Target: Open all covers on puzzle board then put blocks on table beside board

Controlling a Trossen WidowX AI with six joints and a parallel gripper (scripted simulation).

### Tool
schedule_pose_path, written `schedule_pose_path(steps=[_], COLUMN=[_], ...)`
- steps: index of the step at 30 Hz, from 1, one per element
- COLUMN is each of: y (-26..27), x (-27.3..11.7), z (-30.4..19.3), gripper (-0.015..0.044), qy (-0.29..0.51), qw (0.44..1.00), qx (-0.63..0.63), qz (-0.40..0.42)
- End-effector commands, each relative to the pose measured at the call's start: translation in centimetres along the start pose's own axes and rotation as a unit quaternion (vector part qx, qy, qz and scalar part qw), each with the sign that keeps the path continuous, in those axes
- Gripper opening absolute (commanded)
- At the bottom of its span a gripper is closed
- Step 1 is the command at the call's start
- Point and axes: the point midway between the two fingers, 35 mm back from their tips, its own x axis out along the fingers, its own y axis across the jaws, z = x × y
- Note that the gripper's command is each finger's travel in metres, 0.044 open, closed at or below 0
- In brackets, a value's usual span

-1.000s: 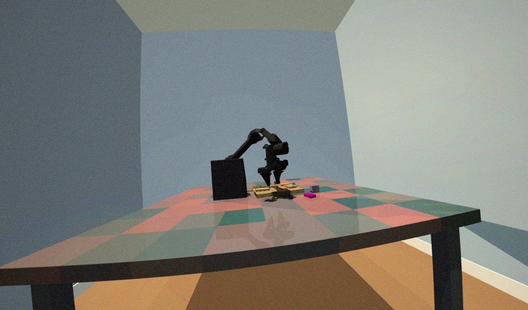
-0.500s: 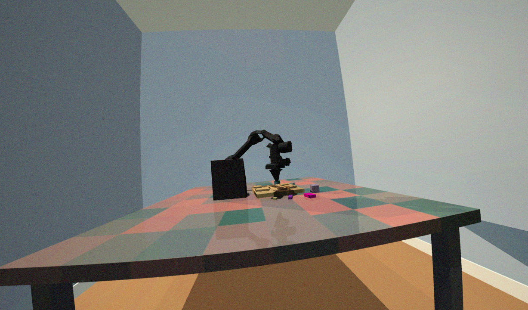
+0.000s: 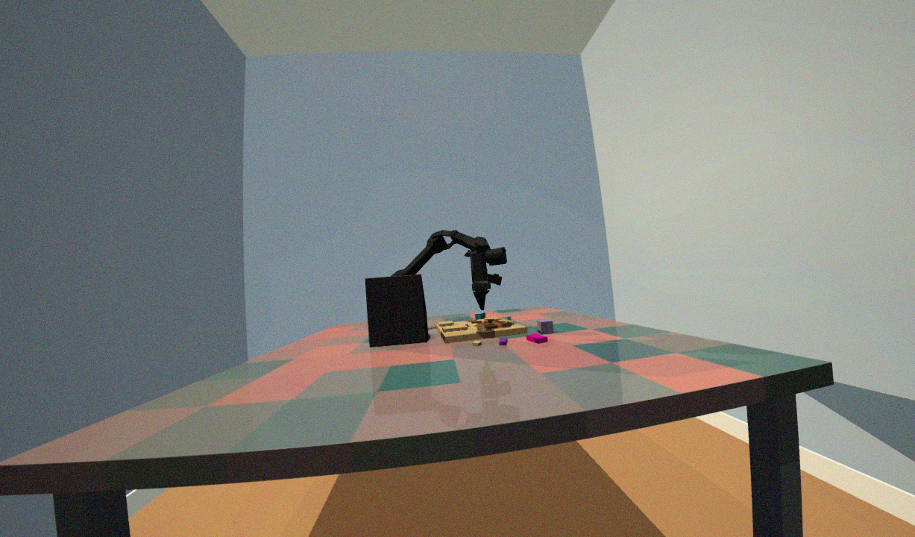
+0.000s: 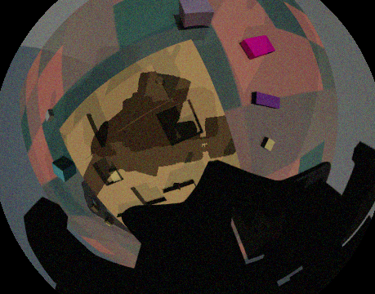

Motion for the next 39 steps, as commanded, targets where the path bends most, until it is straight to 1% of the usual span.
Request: schedule_pose_path(steps=[1,12,25,31,39], y=[2.4,8.7,15.5,15.8,16.0], x=[-0.2,-0.1,0.3,0.7,4.1], z=[-0.1,-1.2,-3.6,-3.7,-3.6], gripper=[0.0000,0.0000,0.0000,0.0000,0.0000], qy=[-0.003,-0.004,0.000,0.000,0.000], qw=[1.000,0.999,0.996,0.996,0.996], qx=[-0.011,-0.042,-0.080,-0.082,-0.082], qz=[0.002,0.009,0.025,0.026,0.026])
